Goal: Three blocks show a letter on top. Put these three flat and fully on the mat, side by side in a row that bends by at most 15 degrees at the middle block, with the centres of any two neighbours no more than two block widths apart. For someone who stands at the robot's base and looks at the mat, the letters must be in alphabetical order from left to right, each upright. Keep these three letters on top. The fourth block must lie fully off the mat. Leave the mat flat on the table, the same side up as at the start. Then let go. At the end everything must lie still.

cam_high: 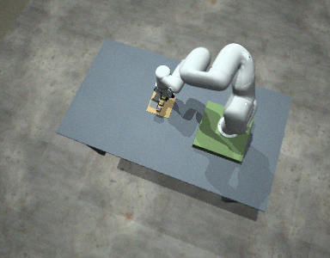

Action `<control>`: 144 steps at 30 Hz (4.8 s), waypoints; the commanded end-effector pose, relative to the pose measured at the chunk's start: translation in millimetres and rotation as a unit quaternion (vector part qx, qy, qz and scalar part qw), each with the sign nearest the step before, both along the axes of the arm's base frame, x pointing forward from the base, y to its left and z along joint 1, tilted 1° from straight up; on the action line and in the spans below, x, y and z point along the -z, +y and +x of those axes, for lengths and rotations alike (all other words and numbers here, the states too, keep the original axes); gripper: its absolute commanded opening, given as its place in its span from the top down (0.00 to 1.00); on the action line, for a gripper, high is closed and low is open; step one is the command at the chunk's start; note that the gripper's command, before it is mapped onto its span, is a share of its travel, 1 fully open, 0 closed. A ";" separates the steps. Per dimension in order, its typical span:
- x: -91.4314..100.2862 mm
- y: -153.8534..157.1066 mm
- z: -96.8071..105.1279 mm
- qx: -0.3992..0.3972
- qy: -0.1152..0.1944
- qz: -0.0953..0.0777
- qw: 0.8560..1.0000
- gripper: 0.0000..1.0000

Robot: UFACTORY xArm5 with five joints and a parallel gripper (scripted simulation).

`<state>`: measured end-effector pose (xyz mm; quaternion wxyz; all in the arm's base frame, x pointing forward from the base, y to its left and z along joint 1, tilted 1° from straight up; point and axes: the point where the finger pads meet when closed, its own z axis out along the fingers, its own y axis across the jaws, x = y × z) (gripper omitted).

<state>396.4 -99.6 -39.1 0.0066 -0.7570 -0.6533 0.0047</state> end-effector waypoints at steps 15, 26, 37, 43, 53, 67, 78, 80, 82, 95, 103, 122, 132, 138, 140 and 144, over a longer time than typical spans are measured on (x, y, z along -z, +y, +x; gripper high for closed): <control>-0.9 -0.3 1.3 0.000 -0.002 0.000 1.000 0.79; -0.9 -0.3 1.3 0.000 -0.002 0.000 1.000 0.79; -0.9 -0.3 1.3 0.000 -0.002 0.000 1.000 0.70; -0.9 -0.3 1.3 0.000 -0.002 0.000 1.000 0.62; -0.9 -0.3 1.3 0.000 -0.002 0.000 1.000 0.58; -23.4 -0.5 1.5 0.000 -0.002 0.000 1.000 0.58; -79.4 -0.8 2.2 0.000 -0.002 0.000 1.000 0.58; -82.5 -0.8 2.3 0.000 -0.002 0.000 1.000 0.58; -85.1 -0.8 2.3 0.000 -0.002 0.000 1.000 0.58; -90.3 -0.8 2.3 0.000 -0.002 0.000 1.000 0.00; -90.3 -0.8 2.3 0.000 -0.002 0.000 1.000 0.00; -116.7 -1.0 2.6 0.000 -0.002 0.000 1.000 0.00; -155.8 -1.3 3.0 0.000 -0.002 0.000 1.000 0.00; -171.6 -1.3 3.2 0.000 -0.002 0.000 1.000 0.00; -173.0 -1.3 3.2 0.000 -0.002 0.000 1.000 0.00; -173.2 -1.3 3.2 0.000 -0.002 0.000 1.000 0.00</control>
